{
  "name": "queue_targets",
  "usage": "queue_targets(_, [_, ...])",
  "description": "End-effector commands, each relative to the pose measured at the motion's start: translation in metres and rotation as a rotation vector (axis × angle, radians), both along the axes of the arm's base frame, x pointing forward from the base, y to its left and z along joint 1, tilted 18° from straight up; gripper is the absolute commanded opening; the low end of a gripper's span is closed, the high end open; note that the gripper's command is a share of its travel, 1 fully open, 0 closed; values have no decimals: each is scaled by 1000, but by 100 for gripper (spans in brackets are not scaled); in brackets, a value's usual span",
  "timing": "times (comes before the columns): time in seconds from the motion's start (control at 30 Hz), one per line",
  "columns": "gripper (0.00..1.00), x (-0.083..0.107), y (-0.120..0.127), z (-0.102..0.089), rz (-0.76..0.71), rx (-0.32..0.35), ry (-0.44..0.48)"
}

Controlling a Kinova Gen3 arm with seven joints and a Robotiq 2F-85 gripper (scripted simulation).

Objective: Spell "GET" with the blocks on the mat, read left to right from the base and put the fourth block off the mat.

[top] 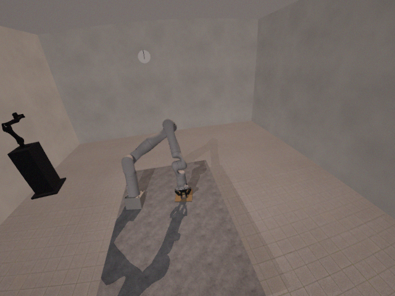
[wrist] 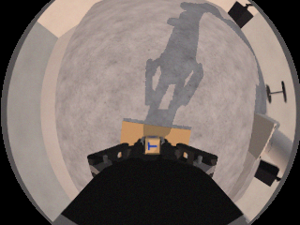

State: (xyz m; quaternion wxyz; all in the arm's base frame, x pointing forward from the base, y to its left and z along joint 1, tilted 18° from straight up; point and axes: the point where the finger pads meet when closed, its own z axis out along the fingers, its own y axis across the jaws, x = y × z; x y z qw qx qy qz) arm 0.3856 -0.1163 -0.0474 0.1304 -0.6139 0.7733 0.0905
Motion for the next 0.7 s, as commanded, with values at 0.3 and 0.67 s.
queue_targets(0.3, [21,1,0,-2,-1,-1,-1])
queue_targets(0.67, [21,1,1,-3,-1,-1,-1])
